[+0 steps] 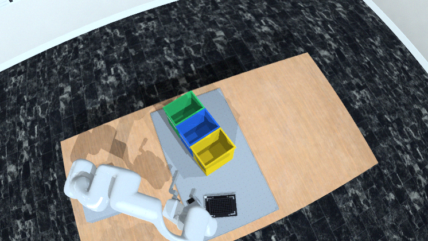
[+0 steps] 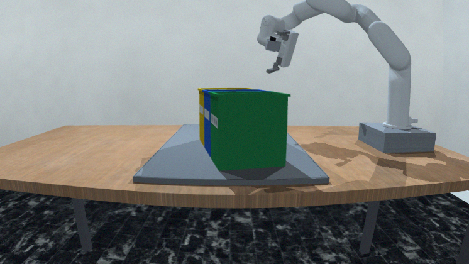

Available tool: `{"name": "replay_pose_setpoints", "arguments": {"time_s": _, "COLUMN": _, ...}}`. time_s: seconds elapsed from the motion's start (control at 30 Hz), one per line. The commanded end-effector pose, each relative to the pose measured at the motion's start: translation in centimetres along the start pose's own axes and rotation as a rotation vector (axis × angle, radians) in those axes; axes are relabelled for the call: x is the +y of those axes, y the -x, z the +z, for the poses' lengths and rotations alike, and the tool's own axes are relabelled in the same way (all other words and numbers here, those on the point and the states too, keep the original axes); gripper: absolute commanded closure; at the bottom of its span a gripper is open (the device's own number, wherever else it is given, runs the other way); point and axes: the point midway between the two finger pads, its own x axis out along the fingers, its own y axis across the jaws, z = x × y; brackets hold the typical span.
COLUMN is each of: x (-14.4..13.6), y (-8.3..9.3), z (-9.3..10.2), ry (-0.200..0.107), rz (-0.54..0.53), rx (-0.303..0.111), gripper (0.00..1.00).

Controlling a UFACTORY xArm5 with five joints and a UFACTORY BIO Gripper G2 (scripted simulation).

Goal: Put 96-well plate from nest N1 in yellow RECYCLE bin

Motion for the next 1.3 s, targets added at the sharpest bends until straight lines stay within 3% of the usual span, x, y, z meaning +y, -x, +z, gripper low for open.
{"name": "replay_pose_setpoints", "arguments": {"time_s": 0.0, "x": 0.1, "y": 0.0, "z": 0.1, "ry": 0.004, "rz": 0.000, "rx": -0.001, "gripper": 0.00}}
{"name": "replay_pose_setpoints", "arguments": {"time_s": 0.53, "x": 0.1, "y": 0.0, "z": 0.1, "ry": 0.004, "rz": 0.000, "rx": -0.001, "gripper": 0.00}}
{"name": "replay_pose_setpoints", "arguments": {"time_s": 0.57, "x": 0.1, "y": 0.0, "z": 0.1, "ry": 0.004, "rz": 0.000, "rx": -0.001, "gripper": 0.63}}
{"name": "replay_pose_setpoints", "arguments": {"time_s": 0.6, "x": 0.2, "y": -0.5, "z": -0.1, "ry": 0.028, "rz": -0.016, "rx": -0.016, "gripper": 0.63}}
{"name": "replay_pose_setpoints", "arguments": {"time_s": 0.77, "x": -0.1, "y": -2.9, "z": -0.3, "ry": 0.147, "rz": -0.122, "rx": 0.029, "gripper": 0.63}}
{"name": "replay_pose_setpoints", "arguments": {"time_s": 0.83, "x": -0.2, "y": -3.2, "z": -0.3, "ry": 0.157, "rz": -0.131, "rx": 0.031, "gripper": 0.63}}
{"name": "replay_pose_setpoints", "arguments": {"time_s": 0.93, "x": -0.2, "y": -4.6, "z": -0.4, "ry": 0.233, "rz": -0.192, "rx": 0.036, "gripper": 0.63}}
{"name": "replay_pose_setpoints", "arguments": {"time_s": 0.97, "x": -0.2, "y": -4.6, "z": -0.4, "ry": 0.233, "rz": -0.192, "rx": 0.036, "gripper": 0.63}}
{"name": "replay_pose_setpoints", "arguments": {"time_s": 1.03, "x": -0.2, "y": -5.6, "z": -0.4, "ry": 0.286, "rz": -0.233, "rx": 0.034, "gripper": 0.63}}
{"name": "replay_pose_setpoints", "arguments": {"time_s": 1.1, "x": -0.2, "y": -5.6, "z": -0.4, "ry": 0.286, "rz": -0.233, "rx": 0.034, "gripper": 0.63}}
{"name": "replay_pose_setpoints", "arguments": {"time_s": 1.2, "x": -0.1, "y": -7.1, "z": -0.3, "ry": 0.367, "rz": -0.291, "rx": 0.026, "gripper": 0.63}}
{"name": "replay_pose_setpoints", "arguments": {"time_s": 1.23, "x": 0.0, "y": -7.4, "z": -0.3, "ry": 0.386, "rz": -0.306, "rx": 0.024, "gripper": 0.63}}
{"name": "replay_pose_setpoints", "arguments": {"time_s": 1.27, "x": 0.0, "y": -7.4, "z": -0.3, "ry": 0.386, "rz": -0.306, "rx": 0.024, "gripper": 0.63}}
